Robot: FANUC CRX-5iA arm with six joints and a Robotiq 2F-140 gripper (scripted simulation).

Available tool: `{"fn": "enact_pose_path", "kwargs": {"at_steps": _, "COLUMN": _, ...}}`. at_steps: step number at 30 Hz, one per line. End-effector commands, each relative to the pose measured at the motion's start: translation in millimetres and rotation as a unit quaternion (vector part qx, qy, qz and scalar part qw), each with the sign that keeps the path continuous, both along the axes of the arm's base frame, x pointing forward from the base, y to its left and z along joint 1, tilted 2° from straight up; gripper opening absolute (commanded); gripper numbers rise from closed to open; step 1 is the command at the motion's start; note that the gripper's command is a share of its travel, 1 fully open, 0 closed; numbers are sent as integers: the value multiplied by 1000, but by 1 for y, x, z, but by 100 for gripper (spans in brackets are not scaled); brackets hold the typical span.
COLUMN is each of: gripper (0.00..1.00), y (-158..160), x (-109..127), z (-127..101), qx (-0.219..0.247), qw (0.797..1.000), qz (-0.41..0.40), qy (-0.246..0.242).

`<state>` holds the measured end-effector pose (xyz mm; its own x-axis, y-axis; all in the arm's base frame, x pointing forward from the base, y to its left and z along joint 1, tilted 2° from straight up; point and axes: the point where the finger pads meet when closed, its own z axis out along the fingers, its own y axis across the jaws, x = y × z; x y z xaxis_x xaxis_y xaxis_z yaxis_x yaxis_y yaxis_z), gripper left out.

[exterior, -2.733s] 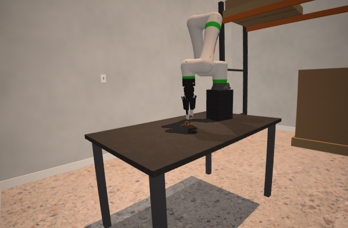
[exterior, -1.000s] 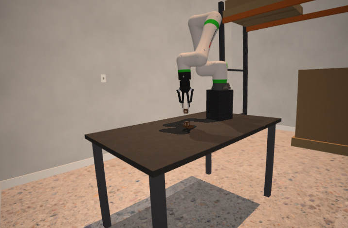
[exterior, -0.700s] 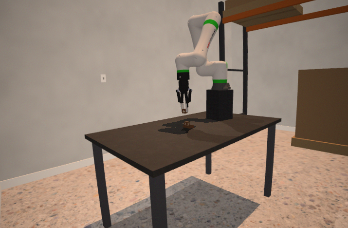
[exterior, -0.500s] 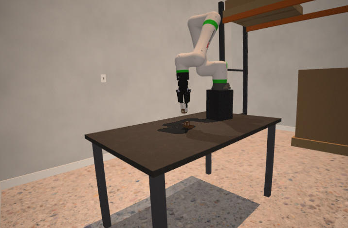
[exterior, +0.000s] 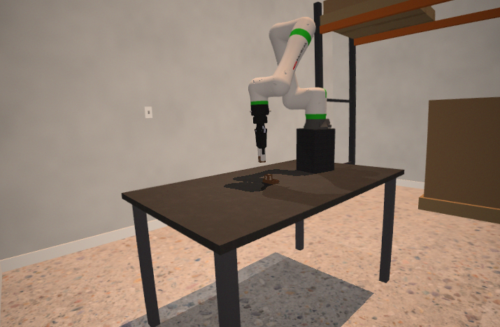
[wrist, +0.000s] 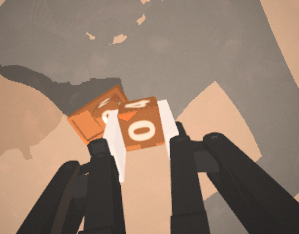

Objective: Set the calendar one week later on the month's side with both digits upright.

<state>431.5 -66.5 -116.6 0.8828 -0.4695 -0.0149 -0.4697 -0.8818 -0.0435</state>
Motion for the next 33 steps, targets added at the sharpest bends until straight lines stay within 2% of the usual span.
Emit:
{"fn": "enact_pose_path", "kwargs": {"at_steps": 1, "gripper": 17, "y": -6, "x": -1, "z": 0, "qx": -8, "qw": 997, "qz": -79, "qy": 3}}
{"fn": "enact_pose_path", "kwargs": {"at_steps": 7, "gripper": 17, "y": -15, "x": -2, "z": -1, "qx": -7, "qw": 983, "qz": -183, "qy": 7}}
{"fn": "enact_pose_path", "kwargs": {"at_steps": 10, "gripper": 17, "y": -19, "x": -3, "z": -2, "qx": -6, "qw": 973, "qz": -231, "qy": 8}}
{"fn": "enact_pose_path", "kwargs": {"at_steps": 11, "gripper": 17, "y": -21, "x": -4, "z": -2, "qx": -6, "qw": 964, "qz": -266, "qy": 10}}
{"fn": "enact_pose_path", "kwargs": {"at_steps": 14, "gripper": 17, "y": -22, "x": -4, "z": -2, "qx": -6, "qw": 961, "qz": -276, "qy": 10}}
{"fn": "enact_pose_path", "kwargs": {"at_steps": 16, "gripper": 17, "y": -28, "x": -5, "z": -3, "qx": -5, "qw": 940, "qz": -340, "qy": 12}}
{"fn": "enact_pose_path", "kwargs": {"at_steps": 18, "gripper": 17, "y": -29, "x": -6, "z": -3, "qx": -5, "qw": 934, "qz": -358, "qy": 13}}
{"fn": "enact_pose_path", "kwargs": {"at_steps": 21, "gripper": 17, "y": -34, "x": -7, "z": -3, "qx": -4, "qw": 908, "qz": -419, "qy": 15}}
{"fn": "enact_pose_path", "kwargs": {"at_steps": 22, "gripper": 17, "y": -35, "x": -7, "z": -4, "qx": -4, "qw": 905, "qz": -425, "qy": 16}}
{"fn": "enact_pose_path", "kwargs": {"at_steps": 23, "gripper": 17, "y": -37, "x": -8, "z": -4, "qx": -4, "qw": 892, "qz": -452, "qy": 17}}
{"fn": "enact_pose_path", "kwargs": {"at_steps": 24, "gripper": 17, "y": -37, "x": -8, "z": -4, "qx": -4, "qw": 891, "qz": -453, "qy": 17}}
{"fn": "enact_pose_path", "kwargs": {"at_steps": 26, "gripper": 17, "y": -41, "x": -9, "z": -4, "qx": -3, "qw": 867, "qz": -499, "qy": 18}}
{"fn": "enact_pose_path", "kwargs": {"at_steps": 27, "gripper": 17, "y": -42, "x": -9, "z": -4, "qx": -3, "qw": 866, "qz": -500, "qy": 18}}
{"fn": "enact_pose_path", "kwargs": {"at_steps": 28, "gripper": 17, "y": -43, "x": -9, "z": -4, "qx": -3, "qw": 855, "qz": -518, "qy": 19}}
{"fn": "enact_pose_path", "kwargs": {"at_steps": 30, "gripper": 17, "y": -43, "x": -9, "z": -4, "qx": -3, "qw": 855, "qz": -518, "qy": 19}}
{"fn": "enact_pose_path", "kwargs": {"at_steps": 33, "gripper": 17, "y": -47, "x": -10, "z": -5, "qx": -3, "qw": 832, "qz": -555, "qy": 20}}
